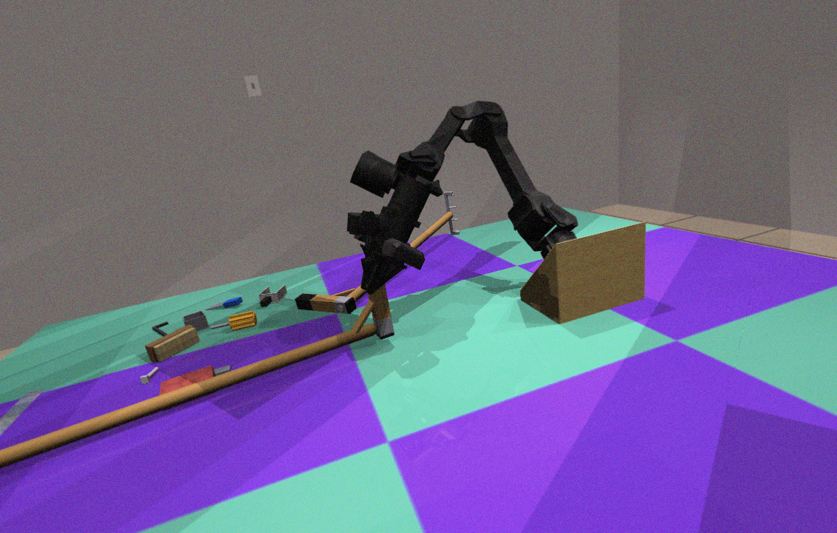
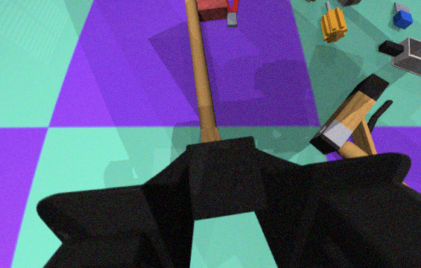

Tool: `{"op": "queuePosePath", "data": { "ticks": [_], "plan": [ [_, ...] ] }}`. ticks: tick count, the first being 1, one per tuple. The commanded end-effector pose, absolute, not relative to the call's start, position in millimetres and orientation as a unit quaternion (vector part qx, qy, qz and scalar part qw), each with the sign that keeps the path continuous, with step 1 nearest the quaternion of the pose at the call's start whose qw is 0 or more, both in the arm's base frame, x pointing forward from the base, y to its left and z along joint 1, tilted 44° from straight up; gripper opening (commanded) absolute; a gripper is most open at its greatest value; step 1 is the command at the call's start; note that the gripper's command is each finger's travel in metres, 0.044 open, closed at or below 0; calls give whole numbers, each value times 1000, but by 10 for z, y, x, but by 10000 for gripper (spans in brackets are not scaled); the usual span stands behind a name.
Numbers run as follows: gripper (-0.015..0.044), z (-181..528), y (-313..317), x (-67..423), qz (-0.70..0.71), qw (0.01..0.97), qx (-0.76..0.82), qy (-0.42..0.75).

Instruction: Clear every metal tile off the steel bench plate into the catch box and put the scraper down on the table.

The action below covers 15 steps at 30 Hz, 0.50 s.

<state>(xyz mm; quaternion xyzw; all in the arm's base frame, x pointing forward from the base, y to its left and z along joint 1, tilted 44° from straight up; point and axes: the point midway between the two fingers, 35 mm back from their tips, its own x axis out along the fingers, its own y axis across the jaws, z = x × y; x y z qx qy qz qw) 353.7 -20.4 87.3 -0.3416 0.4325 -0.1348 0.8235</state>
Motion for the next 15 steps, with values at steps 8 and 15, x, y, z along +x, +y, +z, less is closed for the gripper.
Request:
{"op": "queuePosePath", "data": {
  "ticks": [8, 15],
  "plan": [
    [0, 1024, -335, 3544, -159, 828, -334, 422],
    [0, 1071, -381, 3526, -175, 830, -328, 416]
  ]
}}
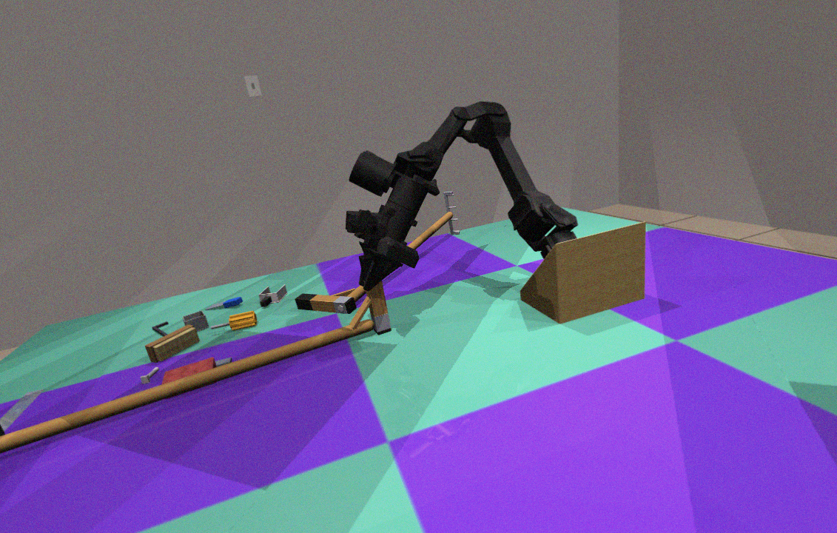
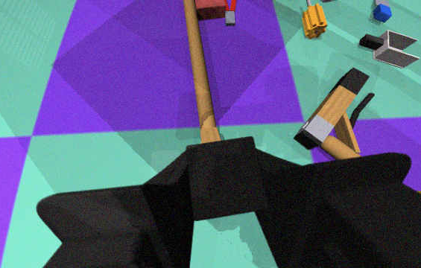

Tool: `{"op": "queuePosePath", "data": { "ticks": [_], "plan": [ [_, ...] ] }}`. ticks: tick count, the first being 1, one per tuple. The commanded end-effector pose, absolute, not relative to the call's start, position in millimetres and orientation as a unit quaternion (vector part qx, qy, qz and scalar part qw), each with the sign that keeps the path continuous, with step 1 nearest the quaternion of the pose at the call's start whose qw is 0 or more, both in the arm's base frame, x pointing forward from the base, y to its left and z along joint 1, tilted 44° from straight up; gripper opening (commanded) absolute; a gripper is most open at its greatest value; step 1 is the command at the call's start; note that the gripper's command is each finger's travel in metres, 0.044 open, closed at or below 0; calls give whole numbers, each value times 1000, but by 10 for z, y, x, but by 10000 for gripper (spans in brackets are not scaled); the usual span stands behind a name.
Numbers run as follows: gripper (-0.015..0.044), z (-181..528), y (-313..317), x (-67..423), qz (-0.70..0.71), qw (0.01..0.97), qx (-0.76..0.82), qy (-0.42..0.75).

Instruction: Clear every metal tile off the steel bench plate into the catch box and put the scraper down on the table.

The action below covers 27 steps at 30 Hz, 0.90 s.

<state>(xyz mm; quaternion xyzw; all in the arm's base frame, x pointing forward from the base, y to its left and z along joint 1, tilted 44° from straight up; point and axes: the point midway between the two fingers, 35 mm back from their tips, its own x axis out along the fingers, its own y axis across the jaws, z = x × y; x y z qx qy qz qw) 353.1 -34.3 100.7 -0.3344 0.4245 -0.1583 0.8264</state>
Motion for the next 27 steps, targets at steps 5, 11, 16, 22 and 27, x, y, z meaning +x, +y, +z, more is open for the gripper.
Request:
{"op": "queuePosePath", "data": {
  "ticks": [5, 11, 16, 22, 27],
  "plan": [
    [0, 1042, -350, 3511, -183, 831, -324, 413],
    [0, 989, -294, 3506, -185, 832, -323, 412],
    [0, 943, -246, 3504, -185, 832, -323, 412],
    [0, 899, -199, 3499, -186, 832, -322, 411],
    [0, 908, -193, 3439, -186, 832, -322, 412]
  ]
}}
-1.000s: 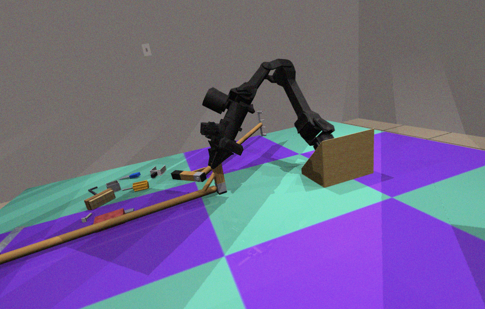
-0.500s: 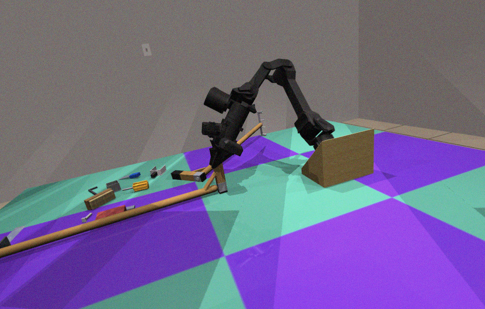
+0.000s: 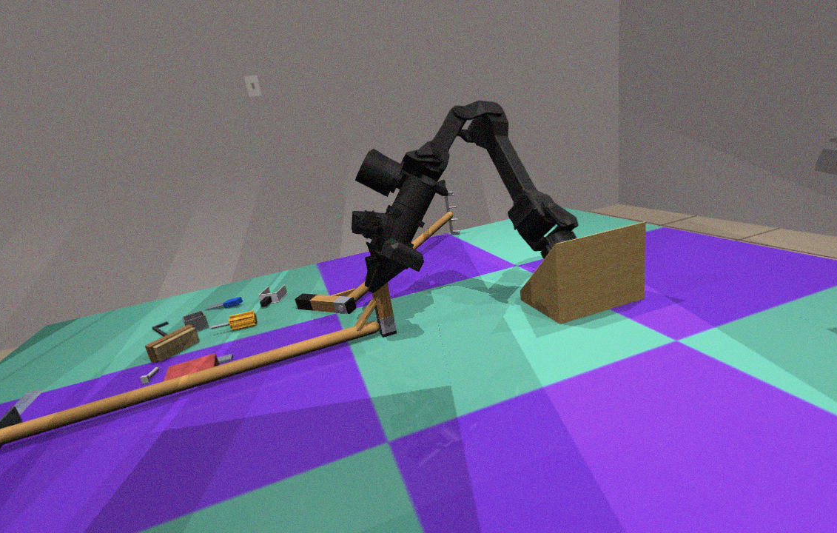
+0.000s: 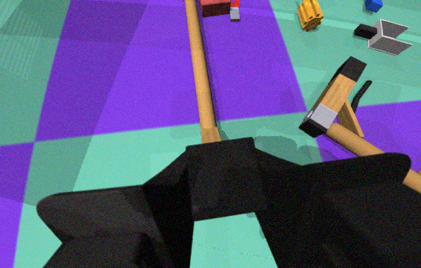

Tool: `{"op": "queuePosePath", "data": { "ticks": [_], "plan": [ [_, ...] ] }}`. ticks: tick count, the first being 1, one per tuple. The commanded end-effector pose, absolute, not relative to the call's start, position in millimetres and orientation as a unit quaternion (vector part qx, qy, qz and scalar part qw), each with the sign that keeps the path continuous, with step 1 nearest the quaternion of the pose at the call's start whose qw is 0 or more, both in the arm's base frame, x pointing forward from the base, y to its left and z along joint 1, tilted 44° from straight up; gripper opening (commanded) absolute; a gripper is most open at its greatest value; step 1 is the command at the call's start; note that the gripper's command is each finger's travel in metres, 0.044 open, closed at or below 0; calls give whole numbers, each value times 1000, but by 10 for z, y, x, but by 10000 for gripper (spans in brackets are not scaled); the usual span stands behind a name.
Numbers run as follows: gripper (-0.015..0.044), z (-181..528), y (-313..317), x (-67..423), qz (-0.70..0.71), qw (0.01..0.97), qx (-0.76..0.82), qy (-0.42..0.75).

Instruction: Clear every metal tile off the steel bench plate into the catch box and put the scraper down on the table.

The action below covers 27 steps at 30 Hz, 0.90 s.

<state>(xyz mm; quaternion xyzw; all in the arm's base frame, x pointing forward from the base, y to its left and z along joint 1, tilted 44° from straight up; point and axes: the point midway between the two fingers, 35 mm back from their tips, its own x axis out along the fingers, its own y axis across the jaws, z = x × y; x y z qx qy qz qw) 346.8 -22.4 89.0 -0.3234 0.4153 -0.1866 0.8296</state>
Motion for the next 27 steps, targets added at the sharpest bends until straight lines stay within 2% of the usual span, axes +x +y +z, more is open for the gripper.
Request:
{"op": "queuePosePath", "data": {
  "ticks": [1, 27],
  "plan": [
    [0, 911, -192, 3421, -186, 832, -322, 412],
    [0, 936, -179, 2945, -186, 831, -322, 413]
  ]
}}
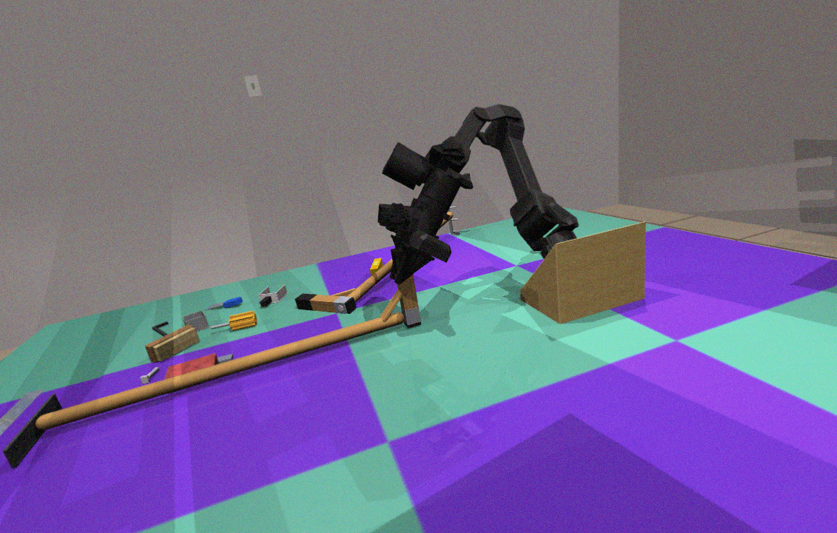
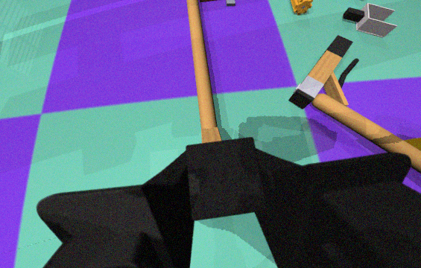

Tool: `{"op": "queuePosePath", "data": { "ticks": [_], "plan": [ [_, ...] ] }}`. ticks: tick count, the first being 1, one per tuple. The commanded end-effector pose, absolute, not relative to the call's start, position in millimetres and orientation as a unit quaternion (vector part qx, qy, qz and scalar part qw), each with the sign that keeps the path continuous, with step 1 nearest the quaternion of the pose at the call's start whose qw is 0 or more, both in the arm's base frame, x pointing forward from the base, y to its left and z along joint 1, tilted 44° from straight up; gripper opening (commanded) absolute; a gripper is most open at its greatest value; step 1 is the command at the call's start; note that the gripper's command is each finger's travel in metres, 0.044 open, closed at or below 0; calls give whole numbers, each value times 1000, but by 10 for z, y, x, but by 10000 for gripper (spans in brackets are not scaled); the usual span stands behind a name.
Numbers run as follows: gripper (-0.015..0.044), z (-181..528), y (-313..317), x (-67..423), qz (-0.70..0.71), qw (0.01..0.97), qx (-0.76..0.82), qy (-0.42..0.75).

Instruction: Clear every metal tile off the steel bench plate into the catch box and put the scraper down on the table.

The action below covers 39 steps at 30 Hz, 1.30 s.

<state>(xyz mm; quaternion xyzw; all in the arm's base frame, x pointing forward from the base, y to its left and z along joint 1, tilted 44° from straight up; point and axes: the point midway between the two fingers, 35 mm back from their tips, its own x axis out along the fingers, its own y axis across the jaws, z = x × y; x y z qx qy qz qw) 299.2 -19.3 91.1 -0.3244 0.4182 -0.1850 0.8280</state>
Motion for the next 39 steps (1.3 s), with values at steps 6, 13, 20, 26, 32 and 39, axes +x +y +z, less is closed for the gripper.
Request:
{"op": "queuePosePath", "data": {
  "ticks": [6, 13, 20, 26, 32, 39],
  "plan": [
    [0, 931, -183, 2838, -186, 831, -322, 413],
    [0, 912, -172, 2781, -186, 831, -322, 413],
    [0, 850, -111, 2761, -188, 831, -321, 414],
    [0, 814, -74, 2751, -189, 831, -321, 414],
    [0, 815, -70, 2782, -189, 831, -321, 414],
    [0, 822, -61, 2848, -189, 831, -320, 414]
  ]
}}
